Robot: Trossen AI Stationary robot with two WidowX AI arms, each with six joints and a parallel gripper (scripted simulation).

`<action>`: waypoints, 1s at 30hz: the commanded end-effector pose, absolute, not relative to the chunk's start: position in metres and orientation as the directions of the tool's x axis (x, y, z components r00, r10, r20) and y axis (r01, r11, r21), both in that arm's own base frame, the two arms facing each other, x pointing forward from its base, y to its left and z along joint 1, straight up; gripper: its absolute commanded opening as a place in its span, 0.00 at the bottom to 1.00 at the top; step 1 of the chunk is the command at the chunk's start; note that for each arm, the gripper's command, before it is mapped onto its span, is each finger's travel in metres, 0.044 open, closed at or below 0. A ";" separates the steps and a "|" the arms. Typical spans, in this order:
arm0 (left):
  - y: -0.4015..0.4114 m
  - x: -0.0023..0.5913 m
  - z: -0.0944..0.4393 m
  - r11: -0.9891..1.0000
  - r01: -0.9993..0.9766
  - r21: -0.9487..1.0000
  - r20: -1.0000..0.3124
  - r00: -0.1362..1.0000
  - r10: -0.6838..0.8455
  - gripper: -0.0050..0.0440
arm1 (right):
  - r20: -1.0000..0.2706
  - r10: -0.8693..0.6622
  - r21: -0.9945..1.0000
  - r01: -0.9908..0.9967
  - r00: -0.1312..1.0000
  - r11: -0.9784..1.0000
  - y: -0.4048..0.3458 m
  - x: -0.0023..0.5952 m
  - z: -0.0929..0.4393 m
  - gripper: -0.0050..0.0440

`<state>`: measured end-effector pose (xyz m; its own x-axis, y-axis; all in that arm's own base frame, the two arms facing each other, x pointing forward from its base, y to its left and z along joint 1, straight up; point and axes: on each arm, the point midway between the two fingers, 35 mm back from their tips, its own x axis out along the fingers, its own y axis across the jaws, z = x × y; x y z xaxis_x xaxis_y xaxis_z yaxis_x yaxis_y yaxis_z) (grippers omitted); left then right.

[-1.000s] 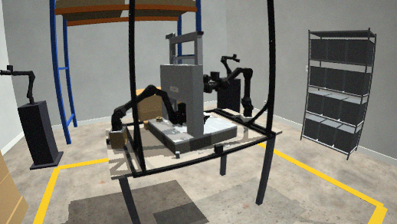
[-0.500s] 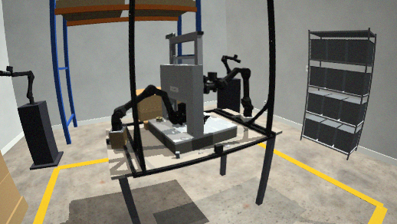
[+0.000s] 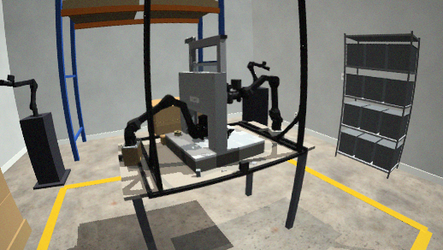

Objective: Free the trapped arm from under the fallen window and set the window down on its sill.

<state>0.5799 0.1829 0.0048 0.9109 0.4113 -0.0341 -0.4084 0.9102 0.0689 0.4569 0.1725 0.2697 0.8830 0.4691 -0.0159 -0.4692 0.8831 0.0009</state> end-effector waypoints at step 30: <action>0.183 0.580 0.006 0.910 -0.407 0.080 -0.032 0.911 0.411 0.92 | 0.069 0.465 0.000 -0.466 0.883 0.885 0.171 0.456 0.322 0.92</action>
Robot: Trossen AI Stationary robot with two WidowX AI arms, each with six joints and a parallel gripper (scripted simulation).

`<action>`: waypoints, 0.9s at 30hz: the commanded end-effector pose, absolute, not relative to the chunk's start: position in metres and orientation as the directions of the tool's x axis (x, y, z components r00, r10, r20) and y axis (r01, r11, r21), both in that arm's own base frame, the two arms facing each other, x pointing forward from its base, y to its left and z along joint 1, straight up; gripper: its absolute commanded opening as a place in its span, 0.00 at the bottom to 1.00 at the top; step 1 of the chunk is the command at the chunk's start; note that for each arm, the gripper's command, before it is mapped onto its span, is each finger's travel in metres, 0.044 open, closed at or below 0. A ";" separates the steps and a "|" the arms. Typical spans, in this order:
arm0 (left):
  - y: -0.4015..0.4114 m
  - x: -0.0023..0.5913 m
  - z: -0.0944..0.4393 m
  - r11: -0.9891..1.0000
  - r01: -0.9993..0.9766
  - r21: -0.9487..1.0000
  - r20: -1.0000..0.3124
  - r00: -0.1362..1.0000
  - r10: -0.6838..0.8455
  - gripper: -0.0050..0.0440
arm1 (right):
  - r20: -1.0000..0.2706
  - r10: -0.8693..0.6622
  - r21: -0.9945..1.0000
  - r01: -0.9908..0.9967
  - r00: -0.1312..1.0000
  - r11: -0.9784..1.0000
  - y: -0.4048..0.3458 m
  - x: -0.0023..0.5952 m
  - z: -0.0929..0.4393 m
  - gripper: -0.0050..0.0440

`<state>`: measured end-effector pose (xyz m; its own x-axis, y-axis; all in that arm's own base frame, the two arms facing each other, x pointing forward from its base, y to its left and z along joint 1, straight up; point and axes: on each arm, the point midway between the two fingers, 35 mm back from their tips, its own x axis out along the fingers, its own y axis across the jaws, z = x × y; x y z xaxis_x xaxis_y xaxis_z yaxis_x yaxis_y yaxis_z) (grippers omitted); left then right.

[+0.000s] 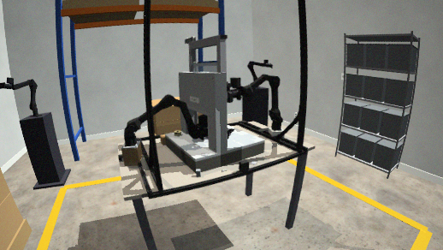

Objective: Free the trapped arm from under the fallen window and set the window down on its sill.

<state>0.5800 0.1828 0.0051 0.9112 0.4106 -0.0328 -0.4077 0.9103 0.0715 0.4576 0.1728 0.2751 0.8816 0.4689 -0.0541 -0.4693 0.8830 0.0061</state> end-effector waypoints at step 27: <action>0.183 0.580 0.006 0.910 -0.407 0.080 -0.032 0.911 0.411 0.92 | 0.233 0.453 0.000 -0.466 0.861 0.885 0.168 0.450 0.370 0.92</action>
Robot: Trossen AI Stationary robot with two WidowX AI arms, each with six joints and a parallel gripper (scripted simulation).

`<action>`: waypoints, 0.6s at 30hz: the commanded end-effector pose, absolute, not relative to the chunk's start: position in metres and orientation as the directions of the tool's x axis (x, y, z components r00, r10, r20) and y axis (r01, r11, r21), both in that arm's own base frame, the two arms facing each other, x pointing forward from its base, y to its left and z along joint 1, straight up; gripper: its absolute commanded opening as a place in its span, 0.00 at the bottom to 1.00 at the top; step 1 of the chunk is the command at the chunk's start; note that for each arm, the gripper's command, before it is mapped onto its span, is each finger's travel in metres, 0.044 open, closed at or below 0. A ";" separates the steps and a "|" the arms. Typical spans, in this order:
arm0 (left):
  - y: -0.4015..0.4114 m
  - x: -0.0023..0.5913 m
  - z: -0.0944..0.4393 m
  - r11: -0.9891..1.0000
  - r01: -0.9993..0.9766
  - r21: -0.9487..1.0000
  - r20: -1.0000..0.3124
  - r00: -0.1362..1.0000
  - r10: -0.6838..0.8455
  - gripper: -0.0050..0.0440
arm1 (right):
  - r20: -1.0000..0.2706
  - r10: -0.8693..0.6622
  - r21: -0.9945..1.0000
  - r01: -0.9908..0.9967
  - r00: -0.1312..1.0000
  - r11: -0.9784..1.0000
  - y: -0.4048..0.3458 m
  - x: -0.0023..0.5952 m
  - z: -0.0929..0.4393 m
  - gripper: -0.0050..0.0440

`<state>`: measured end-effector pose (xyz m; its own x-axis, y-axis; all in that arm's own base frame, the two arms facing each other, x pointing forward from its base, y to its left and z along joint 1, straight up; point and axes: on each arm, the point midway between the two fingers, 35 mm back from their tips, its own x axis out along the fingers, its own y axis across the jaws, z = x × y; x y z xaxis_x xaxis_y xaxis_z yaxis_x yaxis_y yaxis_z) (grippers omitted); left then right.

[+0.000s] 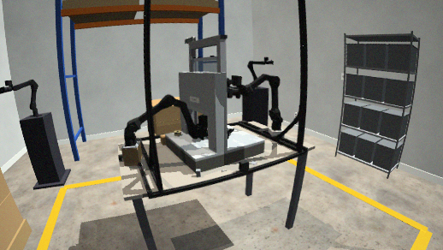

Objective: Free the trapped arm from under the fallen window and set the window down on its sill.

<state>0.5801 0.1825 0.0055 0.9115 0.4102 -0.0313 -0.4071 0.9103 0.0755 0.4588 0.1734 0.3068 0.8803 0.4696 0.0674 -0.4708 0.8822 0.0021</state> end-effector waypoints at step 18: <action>0.183 0.580 0.006 0.910 -0.407 0.080 -0.032 0.911 0.411 0.92 | 0.100 0.464 0.000 -0.466 0.880 0.885 0.165 0.444 0.389 0.92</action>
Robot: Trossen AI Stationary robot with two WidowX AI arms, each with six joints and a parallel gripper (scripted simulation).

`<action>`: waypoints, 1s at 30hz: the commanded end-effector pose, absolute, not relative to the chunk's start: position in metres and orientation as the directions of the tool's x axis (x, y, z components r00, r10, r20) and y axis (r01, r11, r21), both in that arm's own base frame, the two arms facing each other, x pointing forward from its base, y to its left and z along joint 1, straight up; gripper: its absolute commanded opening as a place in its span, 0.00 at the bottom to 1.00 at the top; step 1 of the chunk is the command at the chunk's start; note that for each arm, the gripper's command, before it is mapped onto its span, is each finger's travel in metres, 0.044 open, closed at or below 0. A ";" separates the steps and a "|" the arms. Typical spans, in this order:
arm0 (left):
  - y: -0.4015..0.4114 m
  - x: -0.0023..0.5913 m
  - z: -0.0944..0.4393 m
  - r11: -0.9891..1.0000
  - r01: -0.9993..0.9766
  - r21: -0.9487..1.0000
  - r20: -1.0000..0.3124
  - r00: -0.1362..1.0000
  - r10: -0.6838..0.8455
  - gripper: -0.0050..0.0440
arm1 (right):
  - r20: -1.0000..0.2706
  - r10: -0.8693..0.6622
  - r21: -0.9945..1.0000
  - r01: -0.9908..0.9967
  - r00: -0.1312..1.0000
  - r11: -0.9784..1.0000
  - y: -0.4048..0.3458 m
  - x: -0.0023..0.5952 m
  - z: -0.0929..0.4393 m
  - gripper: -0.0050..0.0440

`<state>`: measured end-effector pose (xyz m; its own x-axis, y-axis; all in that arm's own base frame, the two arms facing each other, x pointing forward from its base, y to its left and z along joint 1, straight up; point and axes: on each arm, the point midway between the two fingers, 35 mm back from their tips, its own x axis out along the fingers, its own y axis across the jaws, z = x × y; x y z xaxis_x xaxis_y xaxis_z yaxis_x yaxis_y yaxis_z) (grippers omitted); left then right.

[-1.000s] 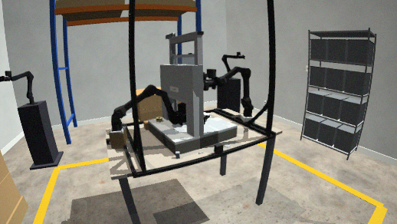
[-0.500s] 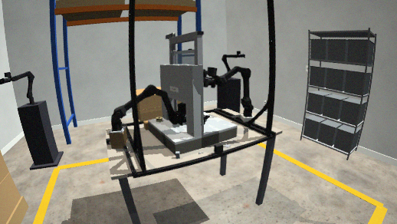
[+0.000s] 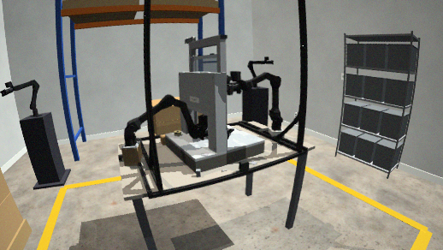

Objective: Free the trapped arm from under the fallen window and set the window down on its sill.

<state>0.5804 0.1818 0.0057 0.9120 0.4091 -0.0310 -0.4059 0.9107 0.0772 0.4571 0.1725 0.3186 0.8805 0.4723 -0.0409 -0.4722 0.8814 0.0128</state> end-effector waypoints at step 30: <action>0.170 0.553 0.024 0.912 -0.410 0.000 0.000 0.912 0.410 0.92 | 0.129 0.462 0.000 -0.466 0.877 0.885 0.166 0.445 0.377 0.92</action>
<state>0.5559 0.1703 0.0175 0.9136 0.4065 -0.0056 -0.4065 0.9136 0.0077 0.4538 0.1700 0.3317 0.8833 0.4676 0.0339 -0.4681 0.8837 0.0049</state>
